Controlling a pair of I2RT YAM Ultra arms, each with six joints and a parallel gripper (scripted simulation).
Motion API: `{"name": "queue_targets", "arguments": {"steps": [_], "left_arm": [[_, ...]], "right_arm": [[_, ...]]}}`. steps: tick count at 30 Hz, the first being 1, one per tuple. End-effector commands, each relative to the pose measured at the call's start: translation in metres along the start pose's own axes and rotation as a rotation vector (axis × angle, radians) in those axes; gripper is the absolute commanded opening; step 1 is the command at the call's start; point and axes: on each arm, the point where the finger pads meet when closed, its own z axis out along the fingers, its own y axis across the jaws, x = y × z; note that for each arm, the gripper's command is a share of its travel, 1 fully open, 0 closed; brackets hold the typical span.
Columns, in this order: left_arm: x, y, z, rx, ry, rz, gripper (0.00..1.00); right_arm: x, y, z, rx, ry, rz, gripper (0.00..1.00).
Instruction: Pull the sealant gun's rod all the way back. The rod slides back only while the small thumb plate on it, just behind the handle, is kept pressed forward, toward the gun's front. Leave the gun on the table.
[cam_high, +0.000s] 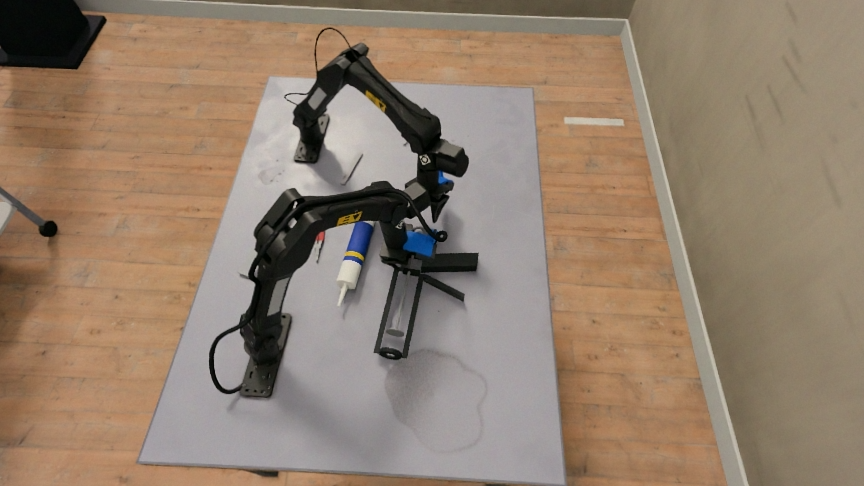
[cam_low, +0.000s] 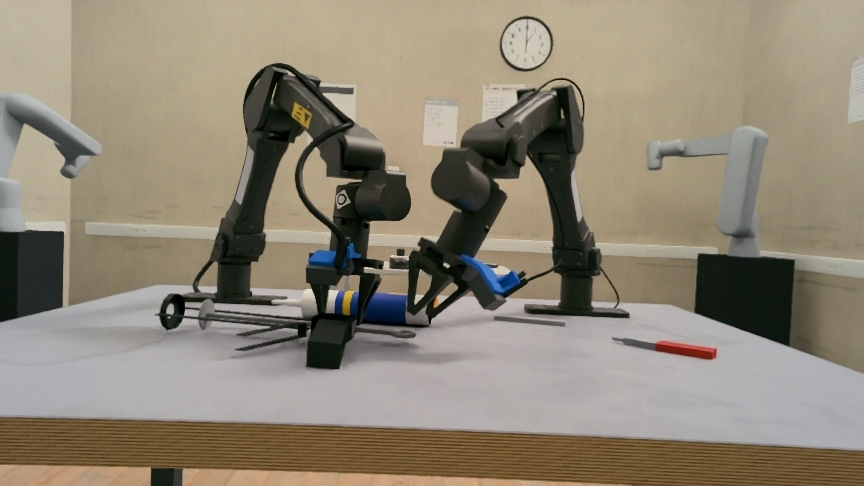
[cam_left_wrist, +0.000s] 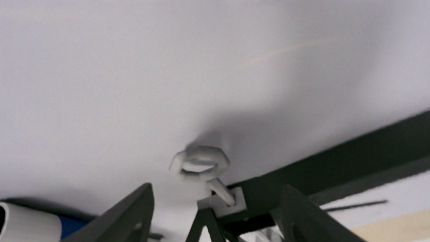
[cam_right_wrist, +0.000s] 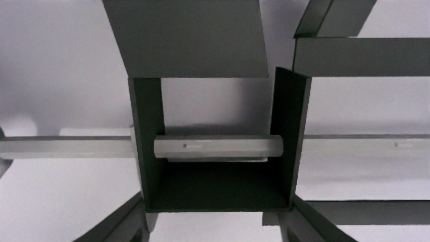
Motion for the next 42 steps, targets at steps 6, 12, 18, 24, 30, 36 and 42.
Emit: {"name": "queue_targets", "arguments": {"steps": [6,12,18,24,30,36,42], "left_arm": [[0.019,0.003,0.014,-0.108,0.071,-0.154,0.62],[0.017,0.007,0.026,-0.118,0.059,-0.147,0.62],[0.017,0.005,0.034,-0.107,0.061,-0.141,0.58],[0.020,0.005,0.041,-0.107,0.061,-0.141,0.53],[0.022,0.007,0.043,-0.118,0.059,-0.147,0.45],[0.020,0.008,0.038,-0.118,0.058,-0.147,0.40],[0.020,0.008,0.037,-0.118,0.058,-0.146,0.34]], "right_arm": [[-0.005,0.004,-0.004,-0.024,-0.024,0.009,0.51],[-0.005,0.004,-0.004,-0.024,-0.024,0.009,0.51],[-0.005,0.004,-0.004,-0.024,-0.024,0.009,0.51],[-0.005,0.004,-0.004,-0.024,-0.024,0.009,0.51],[-0.005,0.004,-0.004,-0.024,-0.024,0.009,0.51],[-0.005,0.004,-0.004,-0.024,-0.024,0.009,0.51],[-0.005,0.004,-0.004,-0.024,-0.024,0.009,0.51]]}}
